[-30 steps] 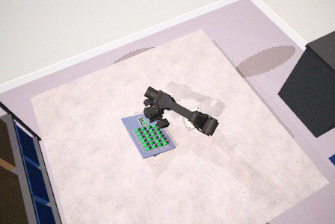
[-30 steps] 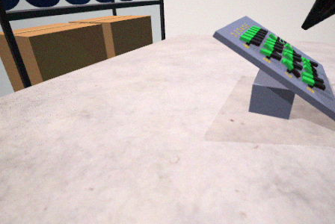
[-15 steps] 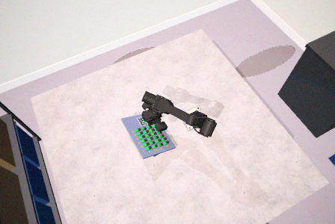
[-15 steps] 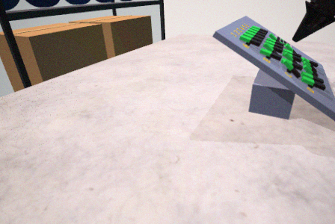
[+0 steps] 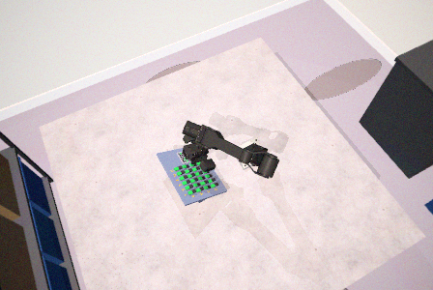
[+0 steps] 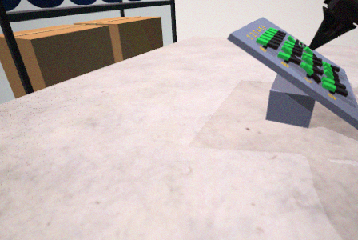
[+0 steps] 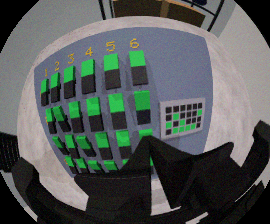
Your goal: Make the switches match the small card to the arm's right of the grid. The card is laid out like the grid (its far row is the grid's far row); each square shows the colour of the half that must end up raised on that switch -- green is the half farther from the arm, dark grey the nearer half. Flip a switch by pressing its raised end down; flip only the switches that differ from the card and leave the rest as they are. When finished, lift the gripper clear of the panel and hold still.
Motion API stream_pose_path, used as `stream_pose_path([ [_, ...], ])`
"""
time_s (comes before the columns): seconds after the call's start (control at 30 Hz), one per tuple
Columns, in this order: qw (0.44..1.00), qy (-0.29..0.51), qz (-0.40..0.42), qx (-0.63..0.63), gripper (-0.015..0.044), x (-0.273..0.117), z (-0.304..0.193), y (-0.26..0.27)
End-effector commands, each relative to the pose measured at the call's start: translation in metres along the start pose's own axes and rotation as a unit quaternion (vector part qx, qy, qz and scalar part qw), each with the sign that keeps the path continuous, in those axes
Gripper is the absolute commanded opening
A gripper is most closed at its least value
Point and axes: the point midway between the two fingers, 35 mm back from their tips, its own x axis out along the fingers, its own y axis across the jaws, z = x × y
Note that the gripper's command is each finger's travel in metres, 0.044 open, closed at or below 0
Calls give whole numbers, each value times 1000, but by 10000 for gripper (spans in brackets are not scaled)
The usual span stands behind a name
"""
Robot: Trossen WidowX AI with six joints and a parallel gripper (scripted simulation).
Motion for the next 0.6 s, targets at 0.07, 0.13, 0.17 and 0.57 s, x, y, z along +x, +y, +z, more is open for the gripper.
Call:
stream_pose_path([
  [0.07,1000,-1,2,2,0,0,0,0],
  [0.13,1000,-1,2,2,0,0,0,0],
  [0.17,1000,-1,2,2,0,1,0,0],
  [0.57,1000,-1,2,2,0,2,0,0],
])
